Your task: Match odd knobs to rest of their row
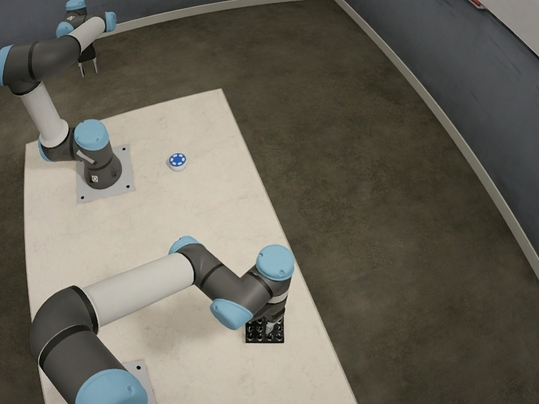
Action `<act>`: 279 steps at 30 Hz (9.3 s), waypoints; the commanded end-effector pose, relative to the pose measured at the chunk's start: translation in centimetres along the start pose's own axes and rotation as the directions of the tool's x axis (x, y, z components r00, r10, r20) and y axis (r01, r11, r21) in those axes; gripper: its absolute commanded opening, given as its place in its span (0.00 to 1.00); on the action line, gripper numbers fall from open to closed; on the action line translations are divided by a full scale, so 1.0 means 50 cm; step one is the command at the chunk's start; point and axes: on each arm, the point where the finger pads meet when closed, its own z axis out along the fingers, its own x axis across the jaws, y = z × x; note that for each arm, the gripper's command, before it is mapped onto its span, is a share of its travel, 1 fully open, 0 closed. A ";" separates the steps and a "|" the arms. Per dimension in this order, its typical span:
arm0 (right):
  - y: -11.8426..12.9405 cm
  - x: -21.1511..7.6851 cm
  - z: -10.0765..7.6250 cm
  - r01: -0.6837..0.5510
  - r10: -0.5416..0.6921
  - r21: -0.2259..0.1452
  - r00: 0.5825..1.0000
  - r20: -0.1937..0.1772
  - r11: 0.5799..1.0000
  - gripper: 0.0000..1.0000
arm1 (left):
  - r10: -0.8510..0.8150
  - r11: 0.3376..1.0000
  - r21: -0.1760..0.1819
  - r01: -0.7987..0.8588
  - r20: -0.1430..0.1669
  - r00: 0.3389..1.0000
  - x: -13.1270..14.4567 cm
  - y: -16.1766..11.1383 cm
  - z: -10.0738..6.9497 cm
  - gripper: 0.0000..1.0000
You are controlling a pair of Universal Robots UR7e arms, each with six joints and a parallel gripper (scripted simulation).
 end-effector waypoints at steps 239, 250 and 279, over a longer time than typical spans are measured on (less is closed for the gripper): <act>0.045 -0.027 0.109 -0.722 0.722 0.000 0.692 0.003 0.692 0.30 | -0.004 1.000 0.000 0.004 -0.001 1.000 0.003 -0.002 0.001 1.00; 0.045 -0.027 0.109 -0.722 0.722 0.000 0.692 0.003 0.692 0.30 | -0.004 1.000 0.000 0.004 -0.001 1.000 0.003 -0.002 0.001 1.00; 0.049 -0.024 0.108 -0.638 0.638 -0.002 0.770 0.002 0.770 0.30 | -0.004 1.000 0.000 0.004 -0.001 1.000 0.003 -0.002 0.001 1.00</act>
